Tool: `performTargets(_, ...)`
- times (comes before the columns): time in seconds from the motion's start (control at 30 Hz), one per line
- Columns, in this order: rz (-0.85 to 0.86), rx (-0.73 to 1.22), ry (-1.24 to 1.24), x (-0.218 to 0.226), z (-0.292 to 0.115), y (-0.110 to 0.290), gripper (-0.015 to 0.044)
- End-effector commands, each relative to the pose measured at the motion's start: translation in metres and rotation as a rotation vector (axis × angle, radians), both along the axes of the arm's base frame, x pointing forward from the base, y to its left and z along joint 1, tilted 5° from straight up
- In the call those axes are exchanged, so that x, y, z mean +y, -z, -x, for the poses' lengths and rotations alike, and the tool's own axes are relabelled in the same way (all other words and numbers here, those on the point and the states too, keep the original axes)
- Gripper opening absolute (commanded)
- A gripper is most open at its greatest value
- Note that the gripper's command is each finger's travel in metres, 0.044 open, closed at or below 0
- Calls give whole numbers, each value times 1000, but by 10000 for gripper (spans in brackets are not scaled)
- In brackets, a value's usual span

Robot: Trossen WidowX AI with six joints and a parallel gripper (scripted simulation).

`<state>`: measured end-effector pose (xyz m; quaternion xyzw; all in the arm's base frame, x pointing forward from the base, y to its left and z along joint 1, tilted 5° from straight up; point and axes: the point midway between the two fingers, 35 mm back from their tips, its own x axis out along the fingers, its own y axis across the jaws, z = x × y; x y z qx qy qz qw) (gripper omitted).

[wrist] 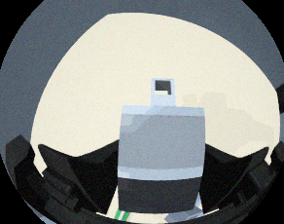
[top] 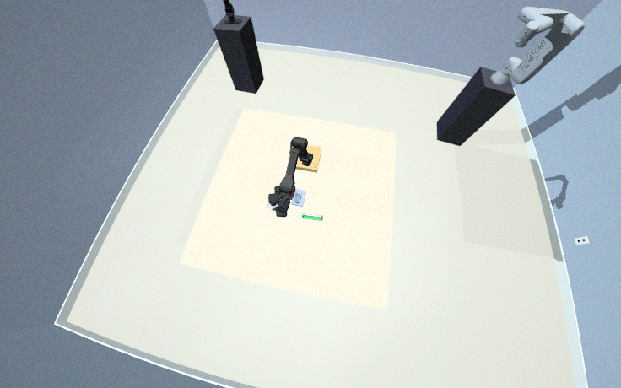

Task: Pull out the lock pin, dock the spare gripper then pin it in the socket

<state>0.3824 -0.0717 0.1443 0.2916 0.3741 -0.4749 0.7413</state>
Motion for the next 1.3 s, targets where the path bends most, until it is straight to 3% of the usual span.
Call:
performTargets(0.0, 0, 0, 0, 0, 0, 1, 0)
performTargets(0.33, -36, 31, -14, -1, 6, 5, 0)
performTargets(1.27, -494, 250, -113, 11, 79, 30, 0)
